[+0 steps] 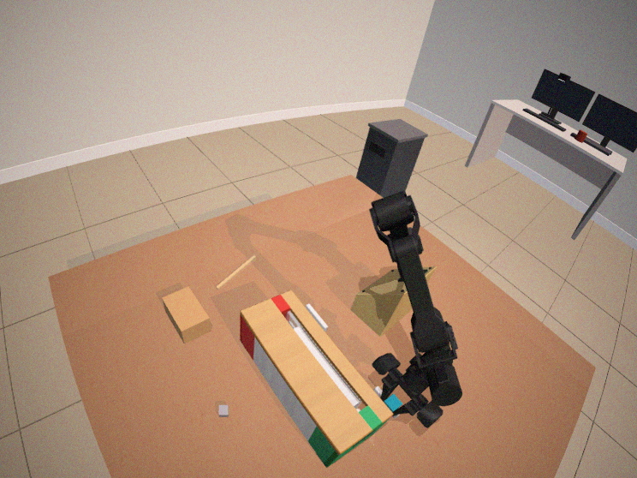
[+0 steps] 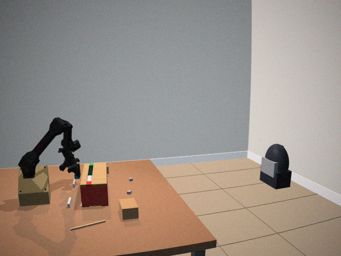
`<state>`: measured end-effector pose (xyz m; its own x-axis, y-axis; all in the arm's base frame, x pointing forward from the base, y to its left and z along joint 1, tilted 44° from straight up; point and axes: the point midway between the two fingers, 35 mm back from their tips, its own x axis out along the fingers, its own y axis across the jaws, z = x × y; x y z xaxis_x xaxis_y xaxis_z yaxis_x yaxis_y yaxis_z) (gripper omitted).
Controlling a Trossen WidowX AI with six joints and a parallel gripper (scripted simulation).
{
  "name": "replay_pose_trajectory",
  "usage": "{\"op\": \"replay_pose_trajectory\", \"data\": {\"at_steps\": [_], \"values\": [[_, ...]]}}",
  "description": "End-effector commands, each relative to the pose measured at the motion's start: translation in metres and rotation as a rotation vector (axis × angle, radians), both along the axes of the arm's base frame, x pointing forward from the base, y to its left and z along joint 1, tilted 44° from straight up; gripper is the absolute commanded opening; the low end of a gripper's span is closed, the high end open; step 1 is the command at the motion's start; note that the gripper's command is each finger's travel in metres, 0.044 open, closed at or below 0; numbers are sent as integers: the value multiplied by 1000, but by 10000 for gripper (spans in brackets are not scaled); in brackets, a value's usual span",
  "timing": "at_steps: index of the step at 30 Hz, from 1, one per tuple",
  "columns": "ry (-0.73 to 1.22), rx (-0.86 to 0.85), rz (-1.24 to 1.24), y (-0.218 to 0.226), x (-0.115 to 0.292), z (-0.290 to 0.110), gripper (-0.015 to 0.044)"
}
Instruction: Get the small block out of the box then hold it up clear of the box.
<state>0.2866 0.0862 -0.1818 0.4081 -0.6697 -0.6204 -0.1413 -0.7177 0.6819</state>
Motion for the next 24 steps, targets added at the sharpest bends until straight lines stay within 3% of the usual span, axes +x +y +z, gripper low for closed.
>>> {"op": "replay_pose_trajectory", "data": {"at_steps": [1, 7, 24], "values": [[-6, 11, 6, 16, 2, 14, 0], [1, 11, 14, 16, 2, 17, 0], [166, 17, 211, 31, -16, 74, 0]]}}
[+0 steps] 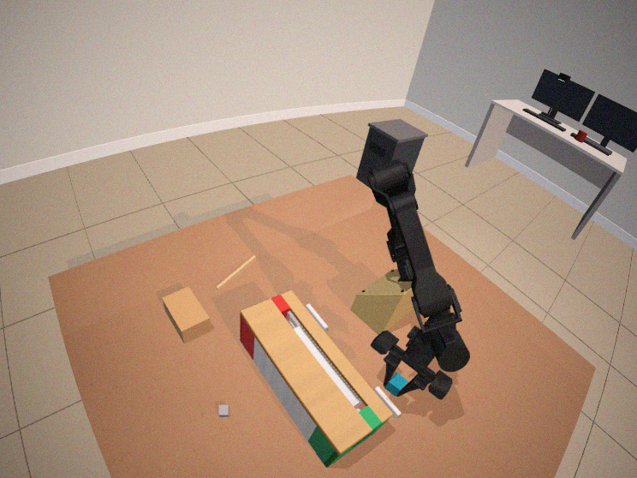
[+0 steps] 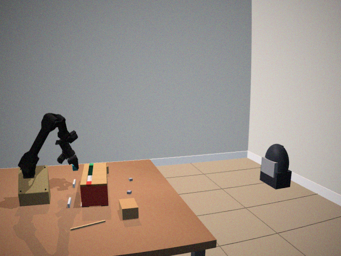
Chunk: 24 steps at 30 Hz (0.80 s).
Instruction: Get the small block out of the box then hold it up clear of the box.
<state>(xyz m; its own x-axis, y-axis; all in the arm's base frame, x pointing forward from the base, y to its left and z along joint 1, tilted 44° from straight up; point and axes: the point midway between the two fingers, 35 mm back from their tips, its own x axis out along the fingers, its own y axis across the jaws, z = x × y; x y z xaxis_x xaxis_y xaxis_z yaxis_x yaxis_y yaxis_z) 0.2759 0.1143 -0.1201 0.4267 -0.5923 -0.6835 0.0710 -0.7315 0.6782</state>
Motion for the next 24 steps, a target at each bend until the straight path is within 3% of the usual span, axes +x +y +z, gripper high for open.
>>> {"op": "replay_pose_trajectory", "data": {"at_steps": [1, 24], "values": [[42, 5, 57, 4, -7, 15, 0], [226, 5, 342, 5, -46, 70, 0]]}}
